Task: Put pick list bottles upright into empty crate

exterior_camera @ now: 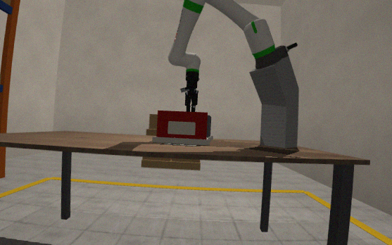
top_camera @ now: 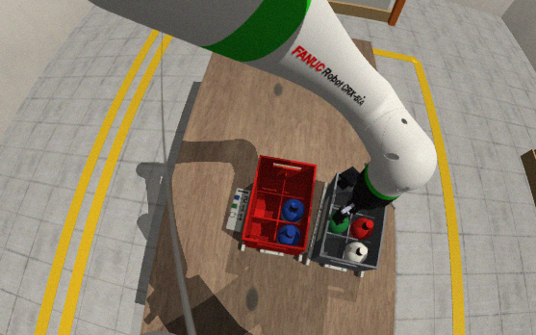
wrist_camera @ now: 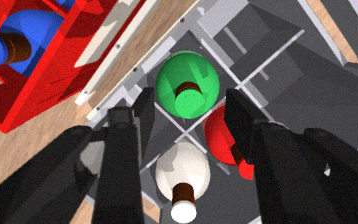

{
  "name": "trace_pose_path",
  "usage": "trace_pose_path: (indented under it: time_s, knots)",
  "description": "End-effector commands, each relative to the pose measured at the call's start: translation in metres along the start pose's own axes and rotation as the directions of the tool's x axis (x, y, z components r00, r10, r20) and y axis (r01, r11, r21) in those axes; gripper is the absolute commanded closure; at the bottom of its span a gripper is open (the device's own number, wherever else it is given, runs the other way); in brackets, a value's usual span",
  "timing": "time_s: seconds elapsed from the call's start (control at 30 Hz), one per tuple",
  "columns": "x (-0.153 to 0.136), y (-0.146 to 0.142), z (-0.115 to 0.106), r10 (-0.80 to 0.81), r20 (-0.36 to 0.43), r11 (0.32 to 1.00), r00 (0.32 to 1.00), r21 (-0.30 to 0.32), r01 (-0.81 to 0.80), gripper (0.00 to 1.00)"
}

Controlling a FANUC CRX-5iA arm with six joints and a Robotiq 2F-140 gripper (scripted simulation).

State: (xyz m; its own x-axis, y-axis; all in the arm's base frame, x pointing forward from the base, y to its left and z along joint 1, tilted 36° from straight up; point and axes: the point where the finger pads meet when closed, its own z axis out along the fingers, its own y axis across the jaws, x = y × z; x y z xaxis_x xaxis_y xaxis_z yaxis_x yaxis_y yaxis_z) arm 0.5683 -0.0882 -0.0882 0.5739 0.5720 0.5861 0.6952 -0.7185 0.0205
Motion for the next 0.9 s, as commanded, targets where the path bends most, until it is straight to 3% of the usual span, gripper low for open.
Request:
trace_pose_path:
  time_s: [0.0, 0.87]
  knots:
    - [0.000, 0.001, 0.003, 0.000, 0.000, 1.000, 1.000, -0.001, 0.000, 0.56]
    - [0.000, 0.001, 0.032, 0.000, 0.000, 1.000, 1.000, -0.001, 0.000, 0.56]
